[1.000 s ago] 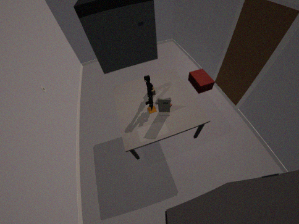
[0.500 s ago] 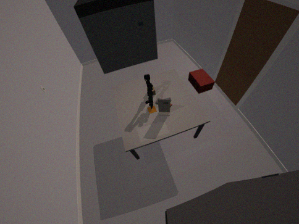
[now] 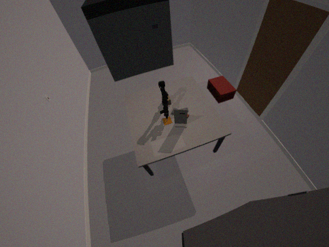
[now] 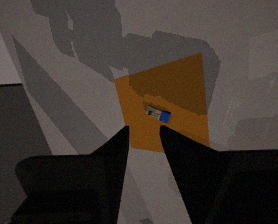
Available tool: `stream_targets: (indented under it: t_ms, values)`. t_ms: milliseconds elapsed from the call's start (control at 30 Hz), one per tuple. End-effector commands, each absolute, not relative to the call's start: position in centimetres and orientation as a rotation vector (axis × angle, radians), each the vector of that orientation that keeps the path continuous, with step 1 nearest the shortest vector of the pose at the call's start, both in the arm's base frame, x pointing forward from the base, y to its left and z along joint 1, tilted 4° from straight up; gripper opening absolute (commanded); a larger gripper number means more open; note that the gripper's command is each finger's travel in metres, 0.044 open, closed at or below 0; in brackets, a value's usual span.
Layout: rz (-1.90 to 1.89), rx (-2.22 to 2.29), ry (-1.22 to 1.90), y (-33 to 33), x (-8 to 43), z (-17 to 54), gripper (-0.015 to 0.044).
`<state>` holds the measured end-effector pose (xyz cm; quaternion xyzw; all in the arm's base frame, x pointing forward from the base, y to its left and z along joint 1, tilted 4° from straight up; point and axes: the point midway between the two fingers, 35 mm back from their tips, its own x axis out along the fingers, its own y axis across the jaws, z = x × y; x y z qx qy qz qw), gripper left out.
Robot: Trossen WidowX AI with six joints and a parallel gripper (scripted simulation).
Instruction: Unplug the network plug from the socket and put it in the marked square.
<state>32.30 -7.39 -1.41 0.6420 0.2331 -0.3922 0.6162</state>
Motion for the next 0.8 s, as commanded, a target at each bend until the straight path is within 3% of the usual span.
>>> stream_targets:
  t_ms: [0, 767]
  values:
    - [-0.906, 1.481, 0.531, -7.4, 32.4, -1.0, 0.0156]
    - [-0.906, 1.481, 0.531, -7.2, 32.4, 1.8, 0.0156]
